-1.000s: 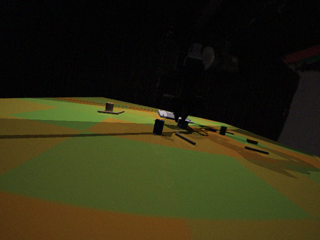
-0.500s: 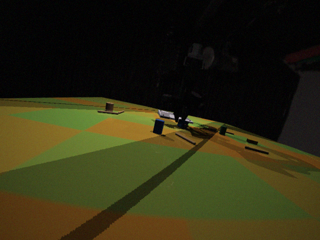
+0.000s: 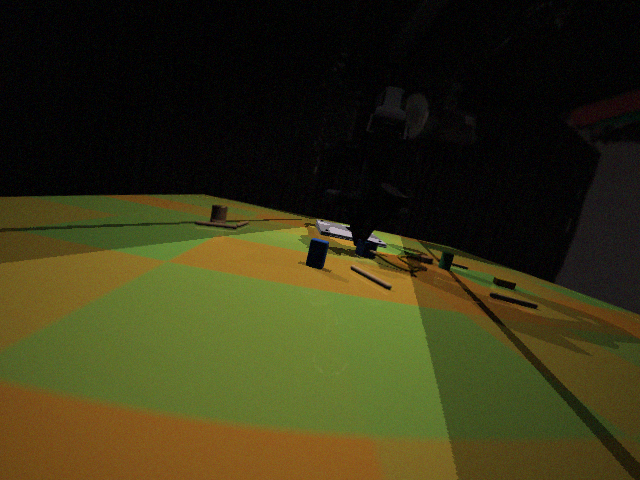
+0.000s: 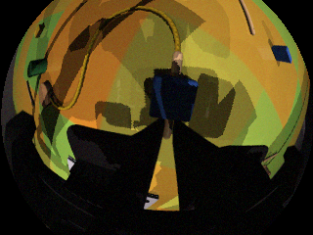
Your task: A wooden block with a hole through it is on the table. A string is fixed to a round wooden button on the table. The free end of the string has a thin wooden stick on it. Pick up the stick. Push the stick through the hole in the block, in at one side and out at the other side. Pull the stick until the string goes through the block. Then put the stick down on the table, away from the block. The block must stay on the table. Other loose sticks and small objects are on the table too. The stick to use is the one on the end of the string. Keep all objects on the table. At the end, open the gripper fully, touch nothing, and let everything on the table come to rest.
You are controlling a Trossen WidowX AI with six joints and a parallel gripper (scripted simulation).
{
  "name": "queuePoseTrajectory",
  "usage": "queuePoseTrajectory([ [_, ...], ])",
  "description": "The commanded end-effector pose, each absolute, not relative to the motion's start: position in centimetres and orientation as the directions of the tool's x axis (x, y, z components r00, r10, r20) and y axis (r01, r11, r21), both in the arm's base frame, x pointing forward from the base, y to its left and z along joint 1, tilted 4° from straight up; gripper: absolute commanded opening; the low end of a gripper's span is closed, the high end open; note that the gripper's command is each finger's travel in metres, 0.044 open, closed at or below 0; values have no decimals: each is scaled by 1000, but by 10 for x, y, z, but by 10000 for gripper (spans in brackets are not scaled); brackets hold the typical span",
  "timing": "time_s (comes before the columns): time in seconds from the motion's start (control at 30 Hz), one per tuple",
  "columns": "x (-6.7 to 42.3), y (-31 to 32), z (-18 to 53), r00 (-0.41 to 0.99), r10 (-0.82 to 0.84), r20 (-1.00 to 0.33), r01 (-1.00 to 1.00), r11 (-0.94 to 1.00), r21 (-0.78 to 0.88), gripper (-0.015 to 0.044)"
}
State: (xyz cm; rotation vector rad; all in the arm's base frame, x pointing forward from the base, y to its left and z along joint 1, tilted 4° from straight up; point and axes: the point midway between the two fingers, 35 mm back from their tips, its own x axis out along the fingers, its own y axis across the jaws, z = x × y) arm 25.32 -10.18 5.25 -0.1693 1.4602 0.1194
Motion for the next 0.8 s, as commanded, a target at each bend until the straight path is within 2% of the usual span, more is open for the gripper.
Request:
queuePoseTrajectory([
  [0.0,253,-102,52,107,-21,-994,-184,982,-41,18],
  [0.1,253,-102,52,107,-21,-994,-184,982,-41,0],
  [0.77,257,-102,53,130,-31,-991,-186,981,-55,0],
])
